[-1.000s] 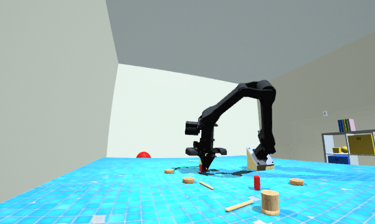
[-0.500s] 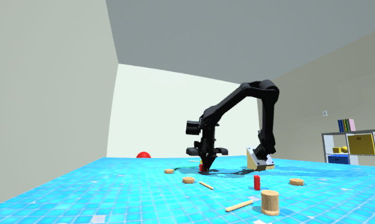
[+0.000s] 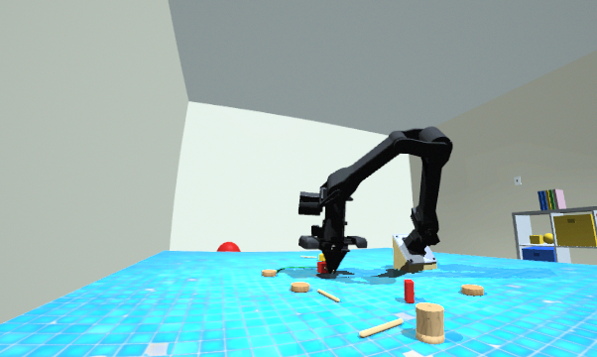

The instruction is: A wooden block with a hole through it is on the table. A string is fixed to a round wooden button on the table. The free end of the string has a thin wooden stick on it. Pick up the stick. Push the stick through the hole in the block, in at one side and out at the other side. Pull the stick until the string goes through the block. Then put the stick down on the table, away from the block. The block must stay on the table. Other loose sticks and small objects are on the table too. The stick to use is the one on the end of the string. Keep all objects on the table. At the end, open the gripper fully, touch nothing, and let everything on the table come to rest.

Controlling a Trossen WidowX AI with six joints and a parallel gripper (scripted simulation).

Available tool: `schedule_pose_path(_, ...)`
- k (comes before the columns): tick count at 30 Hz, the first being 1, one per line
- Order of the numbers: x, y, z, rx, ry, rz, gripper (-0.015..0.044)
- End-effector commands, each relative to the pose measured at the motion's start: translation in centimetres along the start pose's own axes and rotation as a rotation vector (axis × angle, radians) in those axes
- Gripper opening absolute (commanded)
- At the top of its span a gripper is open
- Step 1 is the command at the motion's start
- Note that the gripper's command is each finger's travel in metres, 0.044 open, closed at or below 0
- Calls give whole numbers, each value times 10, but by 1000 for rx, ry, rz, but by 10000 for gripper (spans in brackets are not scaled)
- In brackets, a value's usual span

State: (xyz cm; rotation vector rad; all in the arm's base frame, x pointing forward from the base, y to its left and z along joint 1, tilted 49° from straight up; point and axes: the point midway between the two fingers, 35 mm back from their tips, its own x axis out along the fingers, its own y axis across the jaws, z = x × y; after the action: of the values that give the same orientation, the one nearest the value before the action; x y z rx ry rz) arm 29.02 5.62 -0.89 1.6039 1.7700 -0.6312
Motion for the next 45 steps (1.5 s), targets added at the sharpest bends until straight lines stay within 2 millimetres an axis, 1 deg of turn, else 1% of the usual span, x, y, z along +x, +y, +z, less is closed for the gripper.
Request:
schedule_pose_path(1, 0, -1, -6, 6, 3, 0, 0)
schedule_pose_path(22, -4, 1, -28, 5, 6, -2, 0)
schedule_pose_path(34, -6, 6, -40, -4, 6, -10, 0)
schedule_pose_path(45, -7, 2, -50, -13, 5, -15, 0)
